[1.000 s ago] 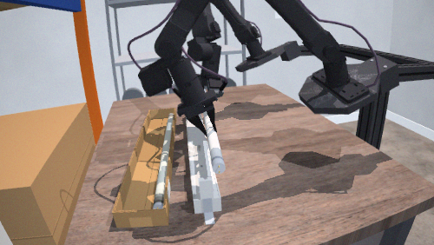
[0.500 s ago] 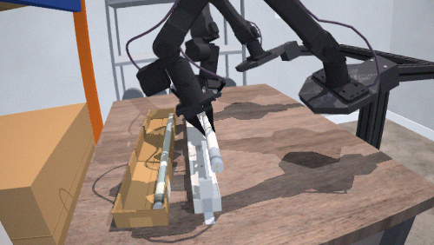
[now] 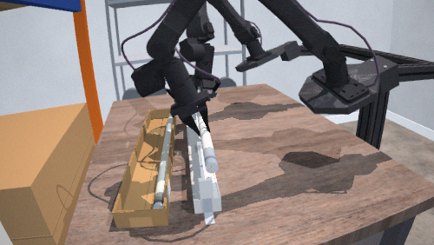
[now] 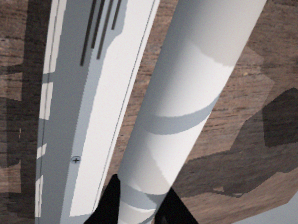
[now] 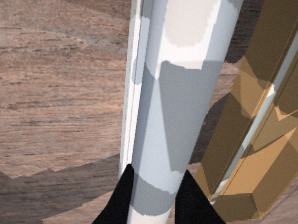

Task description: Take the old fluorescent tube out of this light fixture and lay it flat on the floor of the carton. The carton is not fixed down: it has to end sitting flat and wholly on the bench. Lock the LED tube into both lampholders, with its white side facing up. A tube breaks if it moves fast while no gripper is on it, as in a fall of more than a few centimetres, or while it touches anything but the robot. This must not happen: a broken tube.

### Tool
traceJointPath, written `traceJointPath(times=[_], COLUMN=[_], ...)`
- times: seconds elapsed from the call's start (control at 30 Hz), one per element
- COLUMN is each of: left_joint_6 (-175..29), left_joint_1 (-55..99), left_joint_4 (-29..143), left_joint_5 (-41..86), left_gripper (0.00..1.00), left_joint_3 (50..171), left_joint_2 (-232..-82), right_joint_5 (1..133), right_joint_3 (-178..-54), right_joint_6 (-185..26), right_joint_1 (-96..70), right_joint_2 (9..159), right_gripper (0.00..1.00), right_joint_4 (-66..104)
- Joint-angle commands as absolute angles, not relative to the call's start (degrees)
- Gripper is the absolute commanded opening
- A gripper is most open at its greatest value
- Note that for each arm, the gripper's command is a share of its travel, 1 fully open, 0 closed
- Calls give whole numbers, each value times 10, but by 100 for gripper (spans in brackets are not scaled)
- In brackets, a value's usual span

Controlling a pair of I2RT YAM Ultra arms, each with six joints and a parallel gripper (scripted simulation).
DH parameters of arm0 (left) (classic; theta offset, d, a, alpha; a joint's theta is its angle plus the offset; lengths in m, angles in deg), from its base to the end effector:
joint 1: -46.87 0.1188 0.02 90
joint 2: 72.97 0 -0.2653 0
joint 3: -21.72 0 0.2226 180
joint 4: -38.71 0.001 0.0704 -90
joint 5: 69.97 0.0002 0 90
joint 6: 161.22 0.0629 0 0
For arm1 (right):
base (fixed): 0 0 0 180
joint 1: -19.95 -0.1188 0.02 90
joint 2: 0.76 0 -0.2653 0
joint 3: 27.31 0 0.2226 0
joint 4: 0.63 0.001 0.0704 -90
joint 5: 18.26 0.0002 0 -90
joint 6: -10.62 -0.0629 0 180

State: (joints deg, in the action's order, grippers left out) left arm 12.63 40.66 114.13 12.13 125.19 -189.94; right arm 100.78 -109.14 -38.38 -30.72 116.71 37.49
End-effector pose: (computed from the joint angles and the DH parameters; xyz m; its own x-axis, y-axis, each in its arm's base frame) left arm 0.3580 -0.0293 0.1706 -0.0025 0.9909 0.1346 0.9994 -0.0020 0.0335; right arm 0.2498 0.2583 0.1040 -0.0720 -0.9929 0.0947 -0.8447 0.0102 -0.5352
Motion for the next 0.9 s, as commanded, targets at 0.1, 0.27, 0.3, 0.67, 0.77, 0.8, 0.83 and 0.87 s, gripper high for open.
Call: traceJointPath(times=[0.1,0.27,0.3,0.67,0.77,0.8,0.83,0.87], left_joint_6=[120,118,119,122,124,124,124,124], left_joint_1=[396,395,394,394,394,394,394,394], left_joint_4=[1177,1186,1187,1190,1172,1188,1188,1188], left_joint_5=[133,134,134,135,138,136,136,136], left_gripper=[11,11,11,11,11,11,11,11], left_joint_3=[1294,1314,1317,1329,1311,1318,1317,1317], left_joint_2=[-1918,-1928,-1930,-1929,-1935,-1932,-1933,-1934], right_joint_5=[999,996,995,993,995,994,994,994], right_joint_3=[-1124,-1132,-1133,-1141,-1140,-1142,-1142,-1142], right_joint_6=[-357,-348,-346,-352,-354,-354,-354,-354], right_joint_1=[-296,-288,-288,-294,-294,-294,-294,-294], right_joint_2=[1166,1168,1172,1168,1160,1165,1166,1167], right_gripper=[11,11,11,11,11,11,11,11], right_joint_4=[374,376,382,374,372,373,373,372])
